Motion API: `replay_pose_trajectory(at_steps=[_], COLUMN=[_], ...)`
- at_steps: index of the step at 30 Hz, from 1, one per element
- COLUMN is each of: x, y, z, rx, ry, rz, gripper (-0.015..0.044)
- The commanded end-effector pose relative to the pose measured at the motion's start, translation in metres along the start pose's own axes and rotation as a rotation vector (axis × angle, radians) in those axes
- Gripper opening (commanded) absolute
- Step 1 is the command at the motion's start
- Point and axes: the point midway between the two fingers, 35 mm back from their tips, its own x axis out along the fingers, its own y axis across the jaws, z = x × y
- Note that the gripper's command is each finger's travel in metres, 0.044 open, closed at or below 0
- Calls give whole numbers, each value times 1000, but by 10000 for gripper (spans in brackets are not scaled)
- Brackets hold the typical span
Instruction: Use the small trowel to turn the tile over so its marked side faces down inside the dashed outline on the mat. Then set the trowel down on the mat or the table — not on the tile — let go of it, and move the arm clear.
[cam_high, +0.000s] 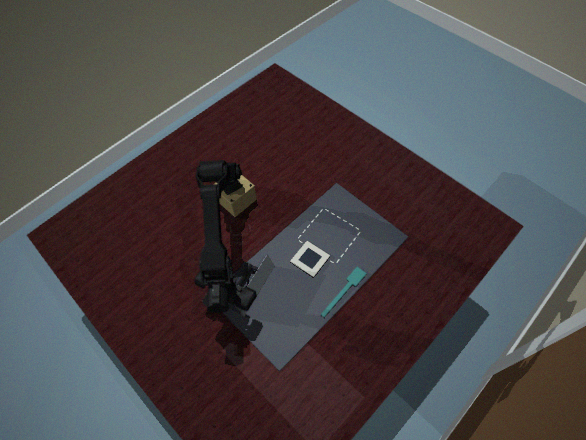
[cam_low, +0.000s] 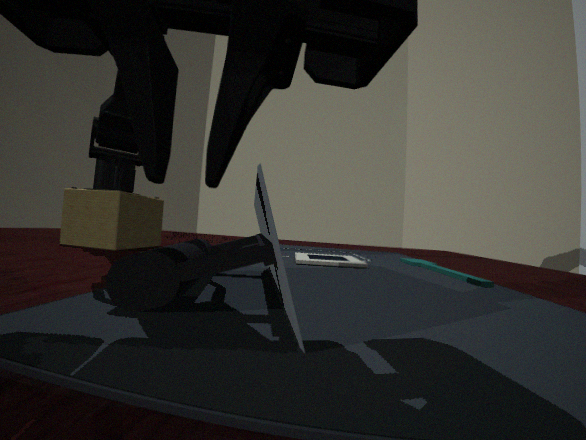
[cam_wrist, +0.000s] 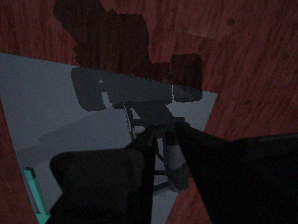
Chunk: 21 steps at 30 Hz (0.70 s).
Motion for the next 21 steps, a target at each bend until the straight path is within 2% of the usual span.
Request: replay_pose_trajectory(at_steps=[1,21], x=[4,4], y=[5,47], z=[0,0], rx=[0,-1], ry=[1,1], rz=[0,3], gripper=[100,100])
